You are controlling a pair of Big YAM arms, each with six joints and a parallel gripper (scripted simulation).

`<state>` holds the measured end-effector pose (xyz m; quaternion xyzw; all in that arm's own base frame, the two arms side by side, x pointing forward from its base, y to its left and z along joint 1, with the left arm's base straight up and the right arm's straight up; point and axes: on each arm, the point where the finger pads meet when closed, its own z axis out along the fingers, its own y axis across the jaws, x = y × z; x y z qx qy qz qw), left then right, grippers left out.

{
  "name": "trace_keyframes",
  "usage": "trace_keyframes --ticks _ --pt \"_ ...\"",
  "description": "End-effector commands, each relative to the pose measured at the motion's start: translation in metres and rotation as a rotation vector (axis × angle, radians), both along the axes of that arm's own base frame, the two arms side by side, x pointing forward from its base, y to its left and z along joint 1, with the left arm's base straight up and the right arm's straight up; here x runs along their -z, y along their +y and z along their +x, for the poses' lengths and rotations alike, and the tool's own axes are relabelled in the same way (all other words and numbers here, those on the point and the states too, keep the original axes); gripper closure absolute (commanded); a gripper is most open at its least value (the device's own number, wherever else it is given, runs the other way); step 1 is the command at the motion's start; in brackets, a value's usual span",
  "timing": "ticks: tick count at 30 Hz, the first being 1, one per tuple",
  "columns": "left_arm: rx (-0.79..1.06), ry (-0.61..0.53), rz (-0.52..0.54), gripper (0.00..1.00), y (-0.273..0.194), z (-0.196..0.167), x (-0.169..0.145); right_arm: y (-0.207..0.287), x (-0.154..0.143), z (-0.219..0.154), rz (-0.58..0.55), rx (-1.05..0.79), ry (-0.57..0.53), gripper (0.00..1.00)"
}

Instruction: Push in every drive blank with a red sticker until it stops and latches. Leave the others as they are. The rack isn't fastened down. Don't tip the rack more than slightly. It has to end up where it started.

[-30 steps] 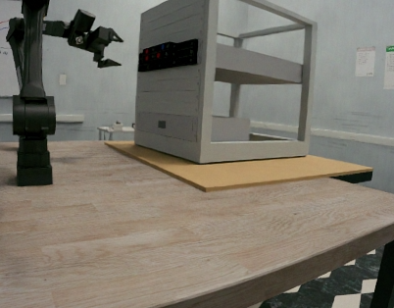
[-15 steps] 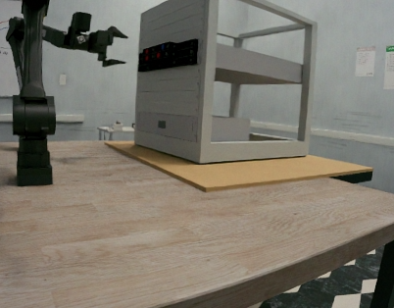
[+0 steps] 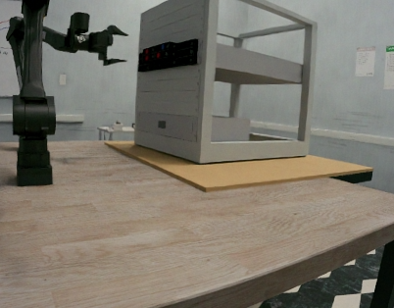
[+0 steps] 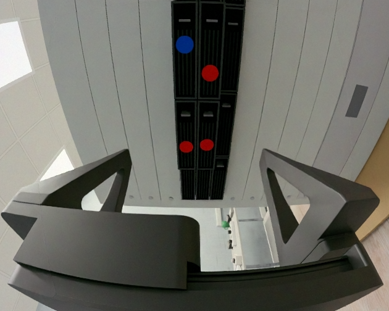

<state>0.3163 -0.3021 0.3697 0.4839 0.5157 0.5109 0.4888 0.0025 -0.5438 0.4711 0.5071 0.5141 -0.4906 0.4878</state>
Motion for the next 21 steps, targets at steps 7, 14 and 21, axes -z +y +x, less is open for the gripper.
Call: trace_keyframes --ticks 7,14,21 --pt "-0.009 -0.013 -0.006 0.00 -0.004 0.007 -0.011 -0.001 -0.029 -0.003 -0.043 0.004 -0.010 0.00" --pt "-0.008 -0.038 -0.069 0.00 -0.020 0.035 -0.033 -0.001 -0.029 -0.003 -0.043 0.004 -0.010 0.00" --pt "-0.008 -0.037 -0.056 0.00 -0.044 0.083 -0.029 -0.001 -0.029 -0.003 -0.043 0.004 -0.010 0.00"
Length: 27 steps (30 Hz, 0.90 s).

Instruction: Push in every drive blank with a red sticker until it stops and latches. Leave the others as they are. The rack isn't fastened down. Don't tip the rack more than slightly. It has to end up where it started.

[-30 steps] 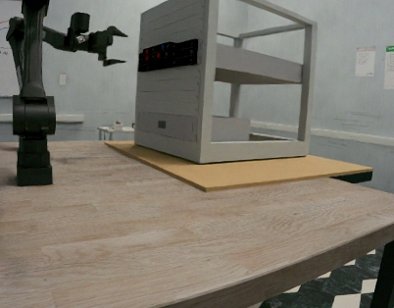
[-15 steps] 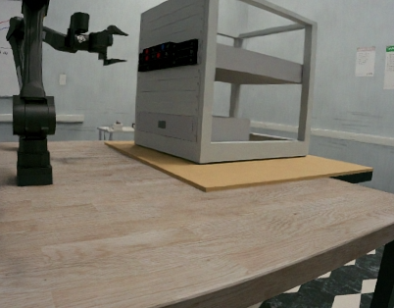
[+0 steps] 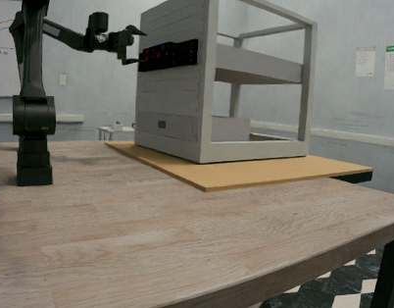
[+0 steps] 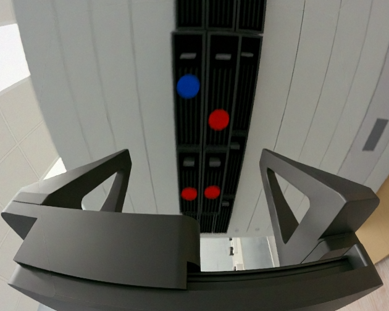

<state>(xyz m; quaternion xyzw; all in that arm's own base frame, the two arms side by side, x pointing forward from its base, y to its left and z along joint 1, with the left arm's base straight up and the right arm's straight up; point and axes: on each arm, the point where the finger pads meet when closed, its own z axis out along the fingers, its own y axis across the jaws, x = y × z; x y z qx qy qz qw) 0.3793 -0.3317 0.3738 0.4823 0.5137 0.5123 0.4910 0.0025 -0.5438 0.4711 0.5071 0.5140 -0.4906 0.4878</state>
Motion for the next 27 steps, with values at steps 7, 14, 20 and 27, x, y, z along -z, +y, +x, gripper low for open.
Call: trace_keyframes --ticks 7,14,20,27 --pt "0.011 -0.036 -0.065 0.00 -0.014 0.009 -0.029 -0.001 -0.029 -0.003 -0.043 0.004 -0.010 0.00" --pt "-0.002 -0.036 -0.065 0.00 -0.012 0.015 -0.030 -0.001 -0.029 -0.003 -0.043 0.004 -0.010 0.00" --pt "-0.002 -0.036 -0.065 0.00 -0.012 0.015 -0.030 -0.001 -0.029 -0.003 -0.043 0.004 -0.010 0.00" --pt "-0.002 -0.036 -0.065 0.00 -0.012 0.015 -0.030 -0.001 -0.029 -0.003 -0.043 0.004 -0.010 0.00"
